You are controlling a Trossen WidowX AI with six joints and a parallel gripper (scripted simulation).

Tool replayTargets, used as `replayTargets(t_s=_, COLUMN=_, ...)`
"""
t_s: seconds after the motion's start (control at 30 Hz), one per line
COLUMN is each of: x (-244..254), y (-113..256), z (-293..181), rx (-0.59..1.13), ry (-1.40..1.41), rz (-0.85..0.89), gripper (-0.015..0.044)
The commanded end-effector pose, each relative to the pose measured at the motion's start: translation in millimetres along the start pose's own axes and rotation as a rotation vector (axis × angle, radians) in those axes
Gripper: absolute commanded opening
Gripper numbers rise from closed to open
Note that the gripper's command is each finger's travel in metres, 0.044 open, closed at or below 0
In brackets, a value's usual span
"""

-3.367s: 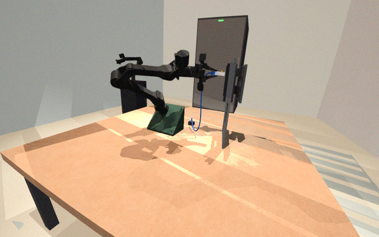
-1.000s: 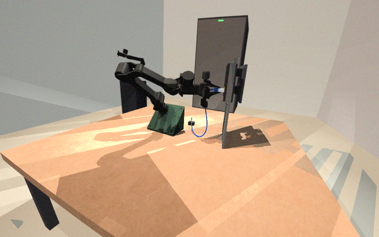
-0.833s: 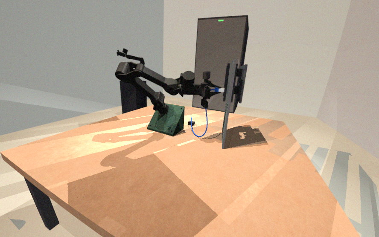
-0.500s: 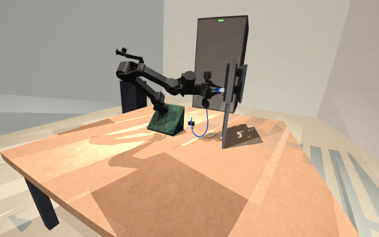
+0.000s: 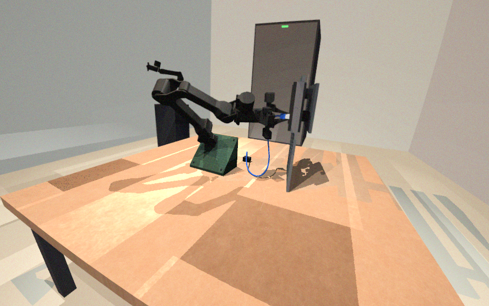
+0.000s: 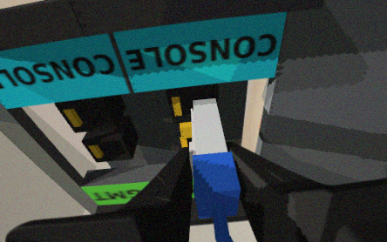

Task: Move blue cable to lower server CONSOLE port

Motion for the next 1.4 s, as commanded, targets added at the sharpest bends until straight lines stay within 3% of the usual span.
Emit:
replayTargets(t_s=0.0, x=1.3, y=-2.4, z=1.6, rx=-0.001, ry=0.004, rz=0.009, gripper=0.0)
replayTargets(t_s=1.37, x=-0.2, y=-13.1, z=4.3, rx=0.001, ry=0.004, rz=0.009, gripper=0.0)
Point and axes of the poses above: the point midway between the two fingers, 35 mm back from their tips, its own y axis back along the fingers, its own x axis across the jaws, z = x × y, the point moved 9 cm from there along y, back along the fingers, and after that the axes turned 1 degree about -y, right-handed, at the moved point
